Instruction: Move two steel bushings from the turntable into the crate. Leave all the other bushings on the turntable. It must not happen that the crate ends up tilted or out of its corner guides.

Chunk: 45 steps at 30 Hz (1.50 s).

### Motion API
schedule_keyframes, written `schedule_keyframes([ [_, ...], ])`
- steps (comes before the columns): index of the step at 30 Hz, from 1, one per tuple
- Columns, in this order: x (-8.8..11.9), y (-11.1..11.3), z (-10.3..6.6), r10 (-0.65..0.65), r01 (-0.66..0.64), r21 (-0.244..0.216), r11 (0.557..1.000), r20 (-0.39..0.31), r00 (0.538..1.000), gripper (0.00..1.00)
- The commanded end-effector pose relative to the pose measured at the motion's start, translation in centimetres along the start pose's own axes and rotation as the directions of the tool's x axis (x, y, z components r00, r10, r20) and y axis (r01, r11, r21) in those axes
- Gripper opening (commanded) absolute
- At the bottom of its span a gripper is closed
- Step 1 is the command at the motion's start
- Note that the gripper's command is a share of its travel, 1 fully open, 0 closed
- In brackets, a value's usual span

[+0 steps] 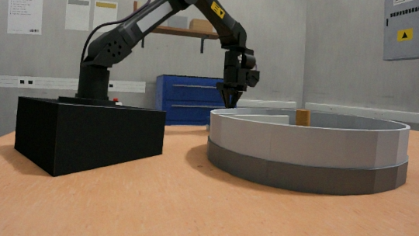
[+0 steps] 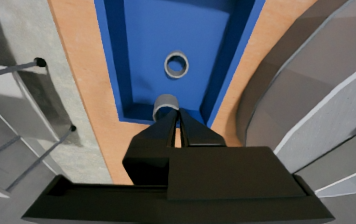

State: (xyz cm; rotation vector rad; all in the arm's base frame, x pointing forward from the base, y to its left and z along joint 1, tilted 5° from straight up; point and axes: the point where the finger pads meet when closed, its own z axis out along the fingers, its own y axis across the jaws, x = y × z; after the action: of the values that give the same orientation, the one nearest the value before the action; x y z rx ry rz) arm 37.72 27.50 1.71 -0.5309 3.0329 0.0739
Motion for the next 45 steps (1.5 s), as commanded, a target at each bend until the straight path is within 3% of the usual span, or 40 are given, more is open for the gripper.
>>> schedule_keyframes([
  [1, -0.1, 0.5, -0.9, -0.008, 0.008, 0.005, 1.000, 0.030, 1.000, 0.00],
  [28, 0.3, 0.5, -0.6, -0.006, 0.006, 0.005, 1.000, 0.029, 1.000, 0.00],
  [31, 0.2, 0.5, -0.7, -0.007, 0.007, 0.004, 1.000, 0.033, 0.999, 0.00],
  [32, -1.0, 0.8, -1.7, -0.005, 0.005, -0.006, 1.000, 0.070, 0.998, 0.00],
  [45, -0.9, 0.6, -1.7, -0.003, 0.003, -0.005, 1.000, 0.064, 0.998, 0.00],
])
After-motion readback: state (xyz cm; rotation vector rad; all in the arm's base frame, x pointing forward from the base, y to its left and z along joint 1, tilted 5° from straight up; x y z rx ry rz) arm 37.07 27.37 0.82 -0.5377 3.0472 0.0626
